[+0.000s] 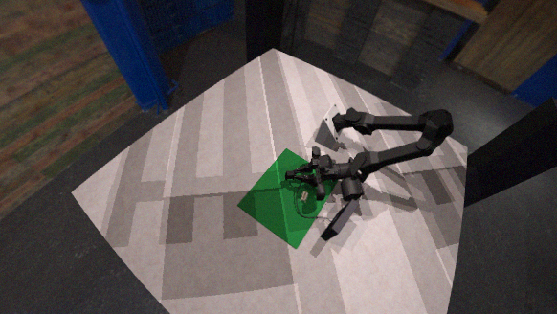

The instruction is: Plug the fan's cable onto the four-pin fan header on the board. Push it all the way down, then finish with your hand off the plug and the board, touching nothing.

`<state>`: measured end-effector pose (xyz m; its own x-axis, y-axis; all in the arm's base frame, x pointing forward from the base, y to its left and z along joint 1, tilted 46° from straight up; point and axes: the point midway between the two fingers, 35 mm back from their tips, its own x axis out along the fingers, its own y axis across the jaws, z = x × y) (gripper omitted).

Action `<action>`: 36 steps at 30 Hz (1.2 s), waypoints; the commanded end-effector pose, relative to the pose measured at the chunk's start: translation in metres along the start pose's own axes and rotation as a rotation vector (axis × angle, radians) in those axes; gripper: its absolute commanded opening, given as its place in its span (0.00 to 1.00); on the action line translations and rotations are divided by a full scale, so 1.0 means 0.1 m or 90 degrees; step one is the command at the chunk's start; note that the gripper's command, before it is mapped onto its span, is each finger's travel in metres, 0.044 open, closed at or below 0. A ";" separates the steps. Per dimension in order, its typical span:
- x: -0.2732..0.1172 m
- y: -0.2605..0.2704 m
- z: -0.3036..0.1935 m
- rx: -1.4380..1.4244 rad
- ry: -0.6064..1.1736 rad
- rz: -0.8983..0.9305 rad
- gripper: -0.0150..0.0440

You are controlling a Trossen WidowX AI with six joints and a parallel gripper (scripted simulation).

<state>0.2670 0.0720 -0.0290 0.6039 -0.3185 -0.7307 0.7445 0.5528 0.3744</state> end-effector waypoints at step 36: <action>0.04 0.00 -0.21 -0.001 0.000 -0.001 0.25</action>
<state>0.2632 0.0867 -0.0441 0.6025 -0.3194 -0.7314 0.7458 0.5516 0.3734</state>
